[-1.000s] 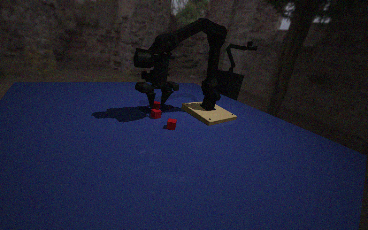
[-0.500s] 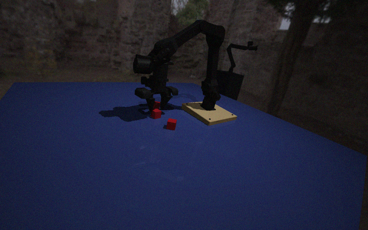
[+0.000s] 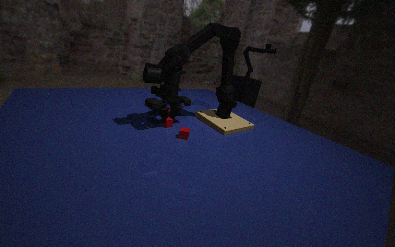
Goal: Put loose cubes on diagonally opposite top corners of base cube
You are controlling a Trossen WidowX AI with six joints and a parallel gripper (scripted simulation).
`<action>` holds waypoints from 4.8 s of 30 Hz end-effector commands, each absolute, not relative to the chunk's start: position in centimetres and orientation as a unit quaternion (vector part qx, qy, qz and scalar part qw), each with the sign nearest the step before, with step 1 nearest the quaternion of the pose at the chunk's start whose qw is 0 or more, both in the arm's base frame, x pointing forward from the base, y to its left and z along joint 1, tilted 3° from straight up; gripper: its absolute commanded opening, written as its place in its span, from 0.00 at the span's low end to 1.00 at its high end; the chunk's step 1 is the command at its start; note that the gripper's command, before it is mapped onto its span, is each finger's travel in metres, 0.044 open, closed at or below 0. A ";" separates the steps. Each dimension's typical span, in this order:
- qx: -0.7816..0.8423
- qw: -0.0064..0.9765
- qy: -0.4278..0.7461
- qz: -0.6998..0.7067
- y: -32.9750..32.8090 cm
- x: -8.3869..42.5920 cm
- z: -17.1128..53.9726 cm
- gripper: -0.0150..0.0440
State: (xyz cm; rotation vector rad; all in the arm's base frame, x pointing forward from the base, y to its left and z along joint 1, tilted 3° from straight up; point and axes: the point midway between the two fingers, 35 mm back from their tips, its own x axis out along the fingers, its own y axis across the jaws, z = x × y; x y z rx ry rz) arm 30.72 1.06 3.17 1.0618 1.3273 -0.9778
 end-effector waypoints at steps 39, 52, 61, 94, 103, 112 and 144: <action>0.450 0.564 0.560 -0.408 0.7 31.5 9.6 0.43; 0.451 0.559 0.561 -0.412 0.7 31.0 12.1 0.43; 0.452 0.556 0.562 -0.414 0.6 30.5 13.8 0.43; 0.474 0.536 0.548 -0.434 8.8 28.7 10.3 0.43; 0.477 0.533 0.546 -0.436 9.7 28.3 9.9 0.43; 0.477 0.533 0.546 -0.436 9.8 28.4 9.5 0.43; 0.478 0.532 0.545 -0.438 9.9 28.4 7.0 0.43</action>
